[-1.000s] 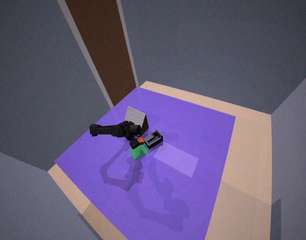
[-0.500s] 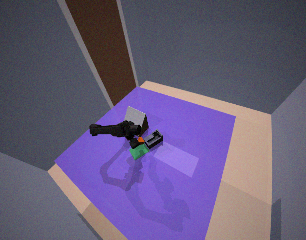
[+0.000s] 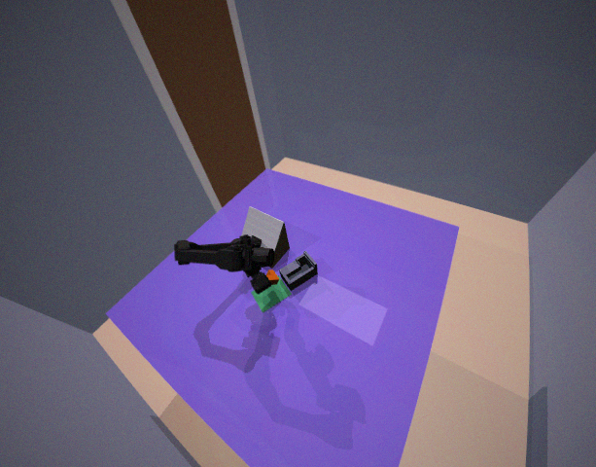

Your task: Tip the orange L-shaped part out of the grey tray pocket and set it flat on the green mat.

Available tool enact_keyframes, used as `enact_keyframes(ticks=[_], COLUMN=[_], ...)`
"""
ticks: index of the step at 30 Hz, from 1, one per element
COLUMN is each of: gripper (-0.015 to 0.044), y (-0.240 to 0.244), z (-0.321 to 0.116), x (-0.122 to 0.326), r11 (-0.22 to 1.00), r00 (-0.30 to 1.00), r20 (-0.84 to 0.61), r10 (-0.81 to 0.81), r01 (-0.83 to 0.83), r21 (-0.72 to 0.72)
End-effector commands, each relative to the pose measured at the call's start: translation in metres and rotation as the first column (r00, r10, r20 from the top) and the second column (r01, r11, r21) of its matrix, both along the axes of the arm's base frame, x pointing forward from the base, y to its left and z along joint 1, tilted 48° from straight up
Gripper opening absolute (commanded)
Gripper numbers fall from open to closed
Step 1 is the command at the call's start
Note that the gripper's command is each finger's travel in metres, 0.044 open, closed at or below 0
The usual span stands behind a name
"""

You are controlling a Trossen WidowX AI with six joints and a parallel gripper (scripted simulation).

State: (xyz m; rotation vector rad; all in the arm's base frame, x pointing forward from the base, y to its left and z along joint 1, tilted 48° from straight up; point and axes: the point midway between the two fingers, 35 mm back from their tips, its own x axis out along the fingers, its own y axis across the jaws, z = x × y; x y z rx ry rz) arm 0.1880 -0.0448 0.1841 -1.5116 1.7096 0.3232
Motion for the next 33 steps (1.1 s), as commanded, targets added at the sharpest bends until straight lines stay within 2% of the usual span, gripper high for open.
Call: enact_keyframes(ticks=[1,33], gripper=[0.0,0.0], y=[-0.004,-0.04], z=[-0.003,-0.036], x=[-0.001,0.0], r11=[1.0,0.998], r00=[1.0,0.998], r20=[-0.015,-0.043], r10=[-0.004,-0.035], r01=[0.003,0.033], r21=[-0.013,-0.044])
